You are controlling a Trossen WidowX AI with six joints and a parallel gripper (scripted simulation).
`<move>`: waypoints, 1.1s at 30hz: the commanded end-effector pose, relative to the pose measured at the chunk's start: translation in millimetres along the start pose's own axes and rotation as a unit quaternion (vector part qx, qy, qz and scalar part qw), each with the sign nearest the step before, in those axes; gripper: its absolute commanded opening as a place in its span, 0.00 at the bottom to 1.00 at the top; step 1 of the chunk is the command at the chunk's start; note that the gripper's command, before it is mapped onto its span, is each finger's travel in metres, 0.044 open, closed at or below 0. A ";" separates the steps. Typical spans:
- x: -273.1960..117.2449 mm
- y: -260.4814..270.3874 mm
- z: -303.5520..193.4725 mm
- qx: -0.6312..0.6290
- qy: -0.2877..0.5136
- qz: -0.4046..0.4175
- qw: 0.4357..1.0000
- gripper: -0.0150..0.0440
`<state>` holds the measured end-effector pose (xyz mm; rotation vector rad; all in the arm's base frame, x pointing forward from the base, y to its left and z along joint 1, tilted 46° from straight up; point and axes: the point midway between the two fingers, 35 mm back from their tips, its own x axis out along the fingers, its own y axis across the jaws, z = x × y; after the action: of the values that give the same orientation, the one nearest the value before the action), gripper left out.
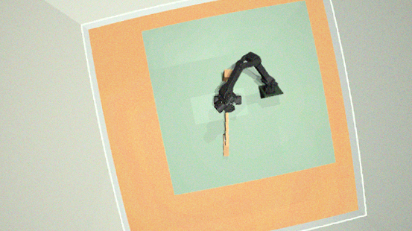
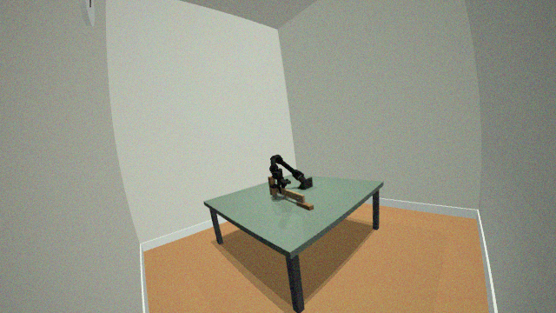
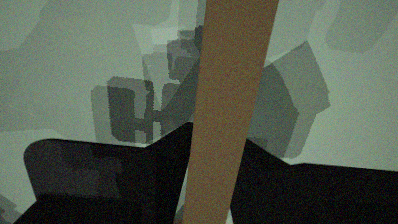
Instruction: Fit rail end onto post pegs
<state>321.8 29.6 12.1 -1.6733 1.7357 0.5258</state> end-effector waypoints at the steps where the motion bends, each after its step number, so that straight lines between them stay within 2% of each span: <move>1: -2.1 -0.5 -1.9 0.000 -0.002 -0.003 1.000 0.25; 33: -2.7 -0.5 -11.7 0.000 -0.002 -0.003 1.000 0.25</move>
<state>320.2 22.8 19.1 -1.6739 1.7354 0.5252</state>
